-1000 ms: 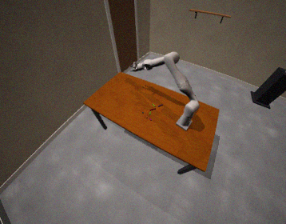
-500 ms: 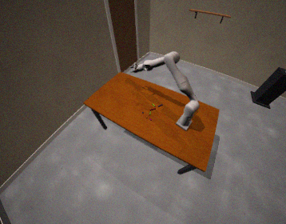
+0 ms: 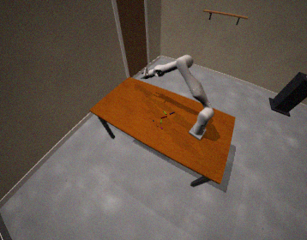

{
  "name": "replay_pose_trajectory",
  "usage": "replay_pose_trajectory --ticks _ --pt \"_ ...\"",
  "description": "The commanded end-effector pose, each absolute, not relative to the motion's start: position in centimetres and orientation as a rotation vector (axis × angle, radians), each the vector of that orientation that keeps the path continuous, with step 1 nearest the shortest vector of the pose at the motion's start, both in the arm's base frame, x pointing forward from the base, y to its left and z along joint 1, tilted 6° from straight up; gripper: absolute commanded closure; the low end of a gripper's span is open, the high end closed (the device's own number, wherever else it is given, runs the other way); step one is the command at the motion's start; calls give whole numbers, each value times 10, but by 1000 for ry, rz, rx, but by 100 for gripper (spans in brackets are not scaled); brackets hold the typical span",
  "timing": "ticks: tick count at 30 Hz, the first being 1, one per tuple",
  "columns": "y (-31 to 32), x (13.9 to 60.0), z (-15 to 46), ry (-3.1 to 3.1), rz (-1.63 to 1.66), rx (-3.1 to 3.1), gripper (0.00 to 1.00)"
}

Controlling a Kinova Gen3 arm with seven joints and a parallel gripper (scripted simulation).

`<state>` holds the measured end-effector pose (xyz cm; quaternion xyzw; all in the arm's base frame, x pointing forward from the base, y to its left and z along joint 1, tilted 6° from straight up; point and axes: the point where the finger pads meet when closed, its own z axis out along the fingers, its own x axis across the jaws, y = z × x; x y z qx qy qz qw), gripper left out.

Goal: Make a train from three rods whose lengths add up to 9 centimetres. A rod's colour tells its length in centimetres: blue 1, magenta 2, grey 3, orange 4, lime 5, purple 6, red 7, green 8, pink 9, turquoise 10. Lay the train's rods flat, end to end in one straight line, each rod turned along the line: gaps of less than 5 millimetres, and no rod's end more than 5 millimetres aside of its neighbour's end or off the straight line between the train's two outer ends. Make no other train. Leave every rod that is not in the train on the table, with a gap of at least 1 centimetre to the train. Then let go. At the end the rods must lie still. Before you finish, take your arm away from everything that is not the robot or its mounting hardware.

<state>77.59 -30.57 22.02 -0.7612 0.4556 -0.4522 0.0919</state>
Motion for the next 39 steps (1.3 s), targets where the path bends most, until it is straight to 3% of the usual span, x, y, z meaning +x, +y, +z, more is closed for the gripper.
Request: replay_pose_trajectory --ticks 1,39 --pt "-304 777 224 1349 -1348 -2260 0" --pt "-289 753 206 1518 -1229 -2154 0"
